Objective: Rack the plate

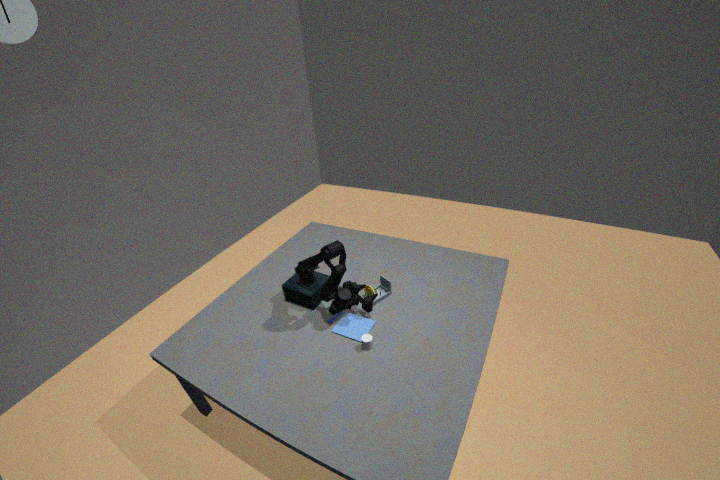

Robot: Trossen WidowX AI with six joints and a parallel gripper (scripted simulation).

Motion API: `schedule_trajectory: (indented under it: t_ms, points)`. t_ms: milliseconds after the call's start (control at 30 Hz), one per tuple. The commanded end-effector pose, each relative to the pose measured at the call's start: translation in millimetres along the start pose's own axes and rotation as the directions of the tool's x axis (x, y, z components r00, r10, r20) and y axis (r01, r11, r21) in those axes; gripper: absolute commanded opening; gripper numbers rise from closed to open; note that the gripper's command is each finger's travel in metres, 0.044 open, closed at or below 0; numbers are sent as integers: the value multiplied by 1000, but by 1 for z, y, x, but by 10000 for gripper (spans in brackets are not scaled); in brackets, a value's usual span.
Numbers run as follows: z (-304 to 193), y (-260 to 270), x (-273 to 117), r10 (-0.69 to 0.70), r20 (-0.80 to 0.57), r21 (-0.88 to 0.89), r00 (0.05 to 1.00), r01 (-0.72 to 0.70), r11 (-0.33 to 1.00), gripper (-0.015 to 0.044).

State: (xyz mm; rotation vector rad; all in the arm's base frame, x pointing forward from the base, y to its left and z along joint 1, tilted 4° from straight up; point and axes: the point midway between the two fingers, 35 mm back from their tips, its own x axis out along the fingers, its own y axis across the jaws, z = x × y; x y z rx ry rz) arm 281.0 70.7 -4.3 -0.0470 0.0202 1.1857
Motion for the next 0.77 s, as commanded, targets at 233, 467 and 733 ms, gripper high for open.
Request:
schedule_trajectory:
  t_ms: [233,467,733]
  points:
    - [102,-5,-10,-7,37,-15,999,8,1000,400]
    - [109,-17,-10,-42,34,17,999,41,999,400]
    - [109,-68,-10,-215,-37,179,976,218,959,400]
